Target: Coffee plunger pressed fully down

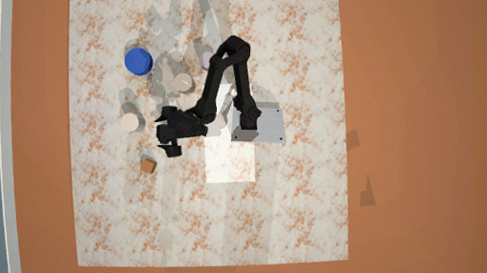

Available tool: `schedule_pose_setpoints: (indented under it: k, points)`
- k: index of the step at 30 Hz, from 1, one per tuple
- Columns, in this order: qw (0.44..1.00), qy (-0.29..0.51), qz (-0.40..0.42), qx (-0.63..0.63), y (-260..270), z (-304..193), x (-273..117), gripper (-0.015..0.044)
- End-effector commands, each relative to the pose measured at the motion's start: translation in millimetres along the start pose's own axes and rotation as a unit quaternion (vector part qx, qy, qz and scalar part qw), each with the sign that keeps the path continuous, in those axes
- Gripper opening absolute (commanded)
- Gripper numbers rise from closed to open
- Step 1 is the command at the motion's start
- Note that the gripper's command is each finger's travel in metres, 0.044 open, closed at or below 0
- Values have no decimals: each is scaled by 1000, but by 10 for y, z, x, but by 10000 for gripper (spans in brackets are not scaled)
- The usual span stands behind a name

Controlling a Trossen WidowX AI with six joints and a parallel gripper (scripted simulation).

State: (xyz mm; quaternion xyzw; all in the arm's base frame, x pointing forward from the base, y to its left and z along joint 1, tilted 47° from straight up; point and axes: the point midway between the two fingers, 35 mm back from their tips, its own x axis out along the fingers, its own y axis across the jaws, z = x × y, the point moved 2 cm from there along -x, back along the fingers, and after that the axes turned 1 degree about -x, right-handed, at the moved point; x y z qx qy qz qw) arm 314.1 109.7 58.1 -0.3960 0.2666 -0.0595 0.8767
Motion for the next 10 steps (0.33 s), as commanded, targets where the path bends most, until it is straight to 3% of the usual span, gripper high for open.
schedule_pose_setpoints:
  k: [1,10]
  points:
    - [1000,-4,-7,4,-70,178,-231,440]
    - [1000,-4,-7,4,-66,171,-227,440]
